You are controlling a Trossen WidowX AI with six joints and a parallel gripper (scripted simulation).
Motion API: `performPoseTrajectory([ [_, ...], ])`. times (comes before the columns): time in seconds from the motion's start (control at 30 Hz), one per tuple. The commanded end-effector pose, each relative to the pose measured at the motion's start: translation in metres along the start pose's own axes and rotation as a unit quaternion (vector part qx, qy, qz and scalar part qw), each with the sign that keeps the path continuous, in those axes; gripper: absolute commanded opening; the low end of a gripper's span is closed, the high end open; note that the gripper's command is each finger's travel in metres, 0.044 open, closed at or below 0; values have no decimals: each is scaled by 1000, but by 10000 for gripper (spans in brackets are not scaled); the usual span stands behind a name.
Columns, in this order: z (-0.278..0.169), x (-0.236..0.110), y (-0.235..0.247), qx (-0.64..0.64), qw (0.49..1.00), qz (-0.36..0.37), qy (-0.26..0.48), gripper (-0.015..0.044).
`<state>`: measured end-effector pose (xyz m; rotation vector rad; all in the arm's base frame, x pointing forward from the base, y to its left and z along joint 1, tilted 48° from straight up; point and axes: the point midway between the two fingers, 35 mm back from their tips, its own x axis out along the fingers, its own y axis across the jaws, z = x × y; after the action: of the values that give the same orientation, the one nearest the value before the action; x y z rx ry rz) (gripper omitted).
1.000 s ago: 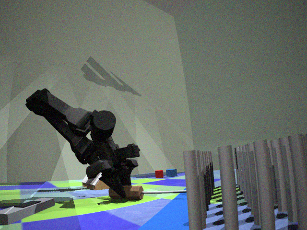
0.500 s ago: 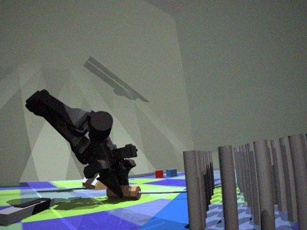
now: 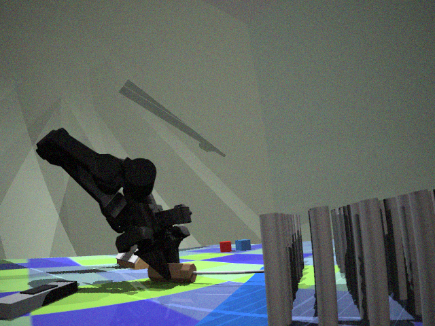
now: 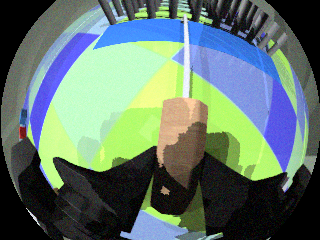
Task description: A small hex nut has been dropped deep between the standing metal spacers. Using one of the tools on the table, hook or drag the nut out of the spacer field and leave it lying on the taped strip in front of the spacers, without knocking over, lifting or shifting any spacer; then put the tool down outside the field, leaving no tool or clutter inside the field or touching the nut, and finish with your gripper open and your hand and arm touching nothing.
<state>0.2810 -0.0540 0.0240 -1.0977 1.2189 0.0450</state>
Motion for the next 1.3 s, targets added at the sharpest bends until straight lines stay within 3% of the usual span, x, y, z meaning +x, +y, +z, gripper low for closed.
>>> performPoseTrajectory([
  [0.0,0,-2,0,-1,1000,0,-1,0],
  [0.83,9,-16,-2,1,1000,-1,-2,0],
  [1.27,-17,-37,-1,0,1000,-1,-1,0],
])
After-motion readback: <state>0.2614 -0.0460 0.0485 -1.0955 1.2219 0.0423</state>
